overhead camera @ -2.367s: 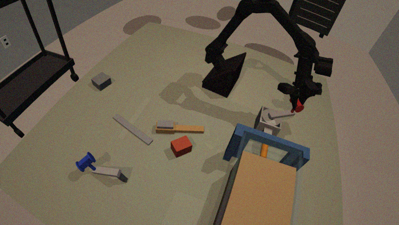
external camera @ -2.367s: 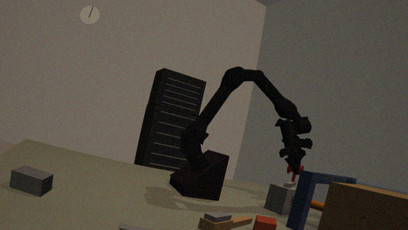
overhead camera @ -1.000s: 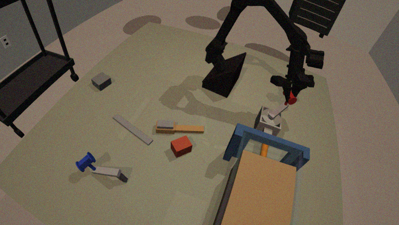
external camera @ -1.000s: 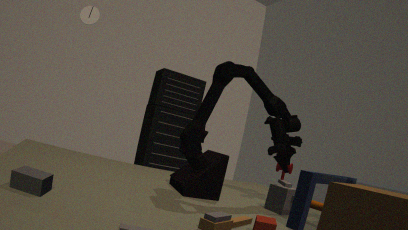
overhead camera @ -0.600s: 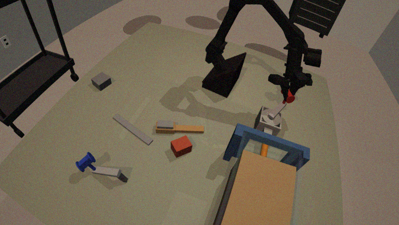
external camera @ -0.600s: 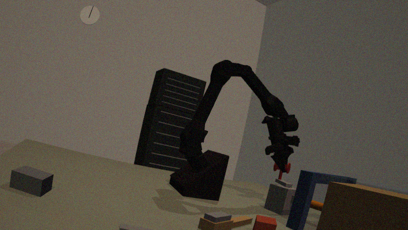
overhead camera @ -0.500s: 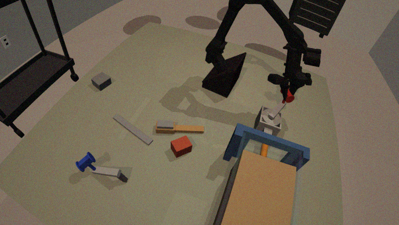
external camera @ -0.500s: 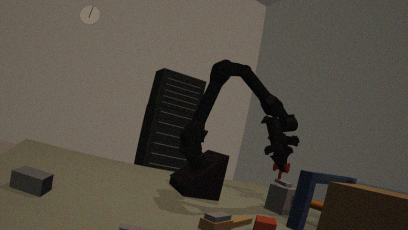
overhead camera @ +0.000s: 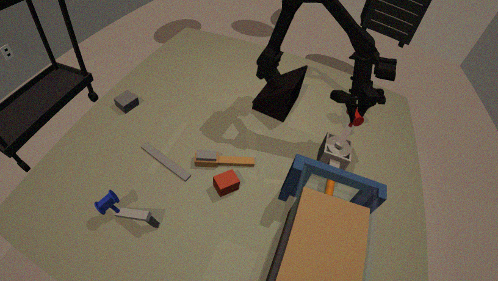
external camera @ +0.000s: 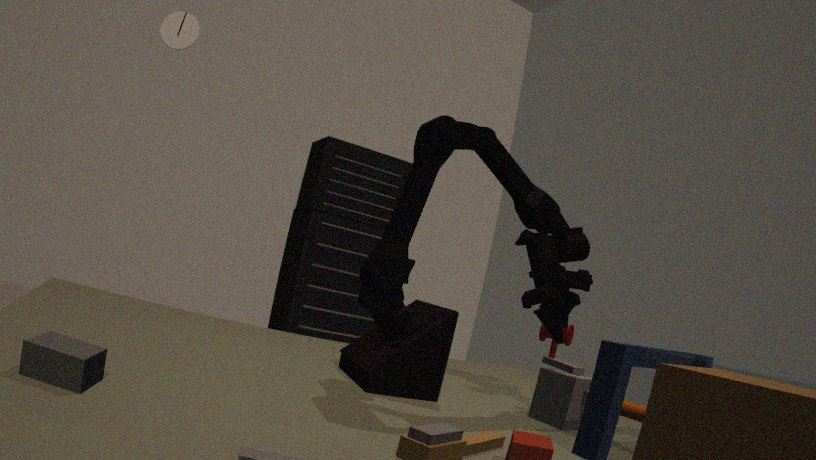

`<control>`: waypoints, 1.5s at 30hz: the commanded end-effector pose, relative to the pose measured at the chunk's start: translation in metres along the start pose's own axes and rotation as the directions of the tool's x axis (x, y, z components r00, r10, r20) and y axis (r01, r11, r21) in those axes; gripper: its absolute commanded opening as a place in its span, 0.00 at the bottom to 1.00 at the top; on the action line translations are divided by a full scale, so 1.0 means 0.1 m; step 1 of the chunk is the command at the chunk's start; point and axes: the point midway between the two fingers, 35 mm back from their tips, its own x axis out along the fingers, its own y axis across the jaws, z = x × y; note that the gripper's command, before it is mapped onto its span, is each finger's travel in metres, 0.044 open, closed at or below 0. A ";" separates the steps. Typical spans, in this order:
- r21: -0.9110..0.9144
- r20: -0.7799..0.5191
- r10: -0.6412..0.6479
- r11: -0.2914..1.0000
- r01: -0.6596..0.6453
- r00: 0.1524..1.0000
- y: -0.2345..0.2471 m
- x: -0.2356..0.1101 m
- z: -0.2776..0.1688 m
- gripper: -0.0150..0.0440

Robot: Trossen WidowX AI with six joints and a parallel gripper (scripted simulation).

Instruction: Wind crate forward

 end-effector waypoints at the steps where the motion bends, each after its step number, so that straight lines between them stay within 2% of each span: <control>1: -0.007 -0.016 -0.019 1.000 0.019 1.000 -0.10 -0.01 -0.09 0.25; 26: -0.008 -0.017 -0.021 1.000 0.021 1.000 -0.33 -0.06 -0.19 0.25; 31: -0.008 -0.018 -0.023 1.000 0.023 1.000 -0.54 -0.09 -0.24 0.25; 45: -0.008 -0.018 -0.024 1.000 0.024 1.000 -0.69 -0.09 -0.24 0.25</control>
